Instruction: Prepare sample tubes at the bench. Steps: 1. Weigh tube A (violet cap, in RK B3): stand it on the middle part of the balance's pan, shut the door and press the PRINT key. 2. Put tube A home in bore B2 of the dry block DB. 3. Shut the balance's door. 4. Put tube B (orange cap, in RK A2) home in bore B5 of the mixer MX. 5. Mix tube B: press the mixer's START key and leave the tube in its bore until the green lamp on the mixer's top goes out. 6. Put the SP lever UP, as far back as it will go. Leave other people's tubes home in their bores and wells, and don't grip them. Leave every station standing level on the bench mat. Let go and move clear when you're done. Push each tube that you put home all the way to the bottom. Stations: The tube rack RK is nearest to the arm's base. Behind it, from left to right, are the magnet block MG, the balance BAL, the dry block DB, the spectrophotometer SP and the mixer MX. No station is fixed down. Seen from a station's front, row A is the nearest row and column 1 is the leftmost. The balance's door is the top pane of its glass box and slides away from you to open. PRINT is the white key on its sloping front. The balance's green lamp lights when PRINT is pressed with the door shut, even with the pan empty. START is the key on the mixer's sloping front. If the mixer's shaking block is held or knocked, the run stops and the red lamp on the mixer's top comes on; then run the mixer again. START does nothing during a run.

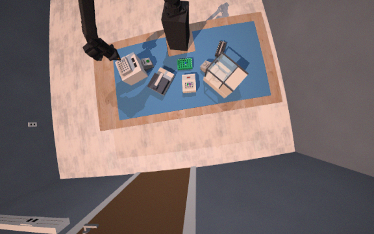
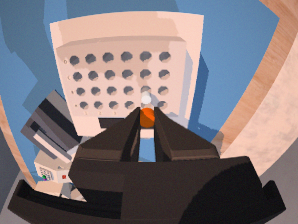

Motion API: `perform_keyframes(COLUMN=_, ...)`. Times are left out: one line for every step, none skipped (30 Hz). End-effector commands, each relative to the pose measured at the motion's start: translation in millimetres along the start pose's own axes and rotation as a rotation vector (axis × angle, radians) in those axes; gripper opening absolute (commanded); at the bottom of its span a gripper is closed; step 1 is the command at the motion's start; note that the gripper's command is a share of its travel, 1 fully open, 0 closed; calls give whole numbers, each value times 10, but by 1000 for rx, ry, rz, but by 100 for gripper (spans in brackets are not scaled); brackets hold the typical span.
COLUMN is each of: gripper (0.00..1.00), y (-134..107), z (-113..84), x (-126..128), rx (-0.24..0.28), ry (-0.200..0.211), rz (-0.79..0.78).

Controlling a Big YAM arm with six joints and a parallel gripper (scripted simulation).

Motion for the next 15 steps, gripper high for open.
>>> perform_keyframes(gripper=9, y=115, z=-94, x=8, rx=-31, ry=-3, rz=-1)
perform_keyframes(gripper=9, y=115, z=-94, x=8, rx=-31, ry=-3, rz=-1)
perform_keyframes(gripper=9, y=114, z=-94, x=8, rx=-31, ry=-3, rz=-1)
perform_keyframes(gripper=9, y=114, z=-94, x=8, rx=-31, ry=-3, rz=-1)
perform_keyframes(gripper=9, y=114, z=-94, x=8, rx=-31, ry=-3, rz=-1)
perform_keyframes(gripper=9, y=114, z=-94, x=8, rx=-31, ry=-3, rz=-1)
perform_keyframes(gripper=9, y=113, z=-94, x=8, rx=-31, ry=-3, rz=-1)
perform_keyframes(gripper=9, y=73, z=-141, x=71, rx=-42, ry=-4, rz=-2)
perform_keyframes(gripper=9, y=73, z=-141, x=71, rx=-42, ry=-4, rz=-2)
perform_keyframes(gripper=9, y=72, z=-141, x=71, rx=-42, ry=-4, rz=-2)
perform_keyframes(gripper=9, y=64, z=-124, x=70, rx=-38, ry=-4, rz=-2)
perform_keyframes(gripper=9, y=53, z=-97, x=69, rx=-33, ry=-3, rz=-2)
perform_keyframes(gripper=9, y=45, z=-81, x=68, rx=-30, ry=-3, rz=-1)
perform_keyframes(gripper=9, y=45, z=-82, x=68, rx=-30, ry=-3, rz=-1)
perform_keyframes(gripper=9, y=46, z=-87, x=68, rx=-31, ry=-3, rz=-1)
Point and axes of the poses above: the point where the finger pads meet when closed, its own z axis out along the fingers, its own x axis across the jaws, y = z × x, the point moved 2 cm from there along -z, back along the fingers, and after that the axes turned 8 degrees about -z, right-handed, at the moved point
